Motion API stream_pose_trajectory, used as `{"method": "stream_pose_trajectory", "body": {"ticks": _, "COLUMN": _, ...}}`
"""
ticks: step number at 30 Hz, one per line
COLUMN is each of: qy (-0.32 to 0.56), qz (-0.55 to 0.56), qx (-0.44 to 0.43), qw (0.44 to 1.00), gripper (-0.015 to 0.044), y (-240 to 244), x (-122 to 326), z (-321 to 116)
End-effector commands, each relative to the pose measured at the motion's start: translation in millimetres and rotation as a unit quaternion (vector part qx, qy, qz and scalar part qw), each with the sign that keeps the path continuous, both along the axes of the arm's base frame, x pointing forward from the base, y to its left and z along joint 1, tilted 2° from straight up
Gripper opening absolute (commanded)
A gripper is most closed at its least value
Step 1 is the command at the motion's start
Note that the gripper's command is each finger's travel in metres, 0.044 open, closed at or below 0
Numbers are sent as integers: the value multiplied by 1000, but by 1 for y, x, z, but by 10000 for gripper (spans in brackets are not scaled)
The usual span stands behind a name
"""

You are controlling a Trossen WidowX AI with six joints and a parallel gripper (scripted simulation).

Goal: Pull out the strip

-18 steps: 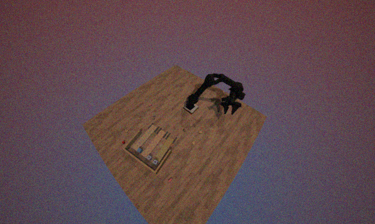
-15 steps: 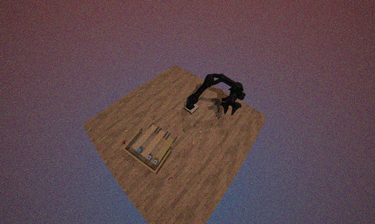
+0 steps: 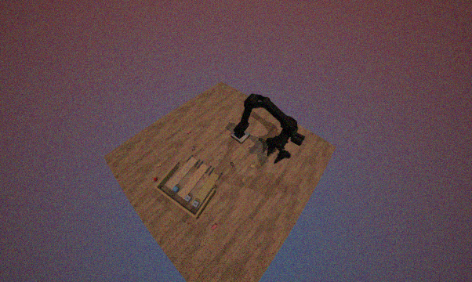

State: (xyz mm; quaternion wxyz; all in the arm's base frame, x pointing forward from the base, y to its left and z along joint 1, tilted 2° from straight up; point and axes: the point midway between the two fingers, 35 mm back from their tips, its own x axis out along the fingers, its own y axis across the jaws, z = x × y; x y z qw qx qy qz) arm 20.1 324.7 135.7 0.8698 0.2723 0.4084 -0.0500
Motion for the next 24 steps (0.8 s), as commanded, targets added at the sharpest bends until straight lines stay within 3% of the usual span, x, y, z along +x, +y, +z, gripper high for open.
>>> {"method": "stream_pose_trajectory", "body": {"ticks": 1, "qy": 33, "qz": 3, "qx": -42, "qw": 999, "gripper": 400, "y": -22, "x": 65, "z": 0}}
{"method": "stream_pose_trajectory", "body": {"ticks": 12, "qy": 65, "qz": 64, "qx": -66, "qw": 994, "gripper": 400, "y": -75, "x": 165, "z": 11}}
{"method": "stream_pose_trajectory", "body": {"ticks": 24, "qy": -5, "qz": 140, "qx": -89, "qw": 986, "gripper": 400, "y": -155, "x": 240, "z": 34}}
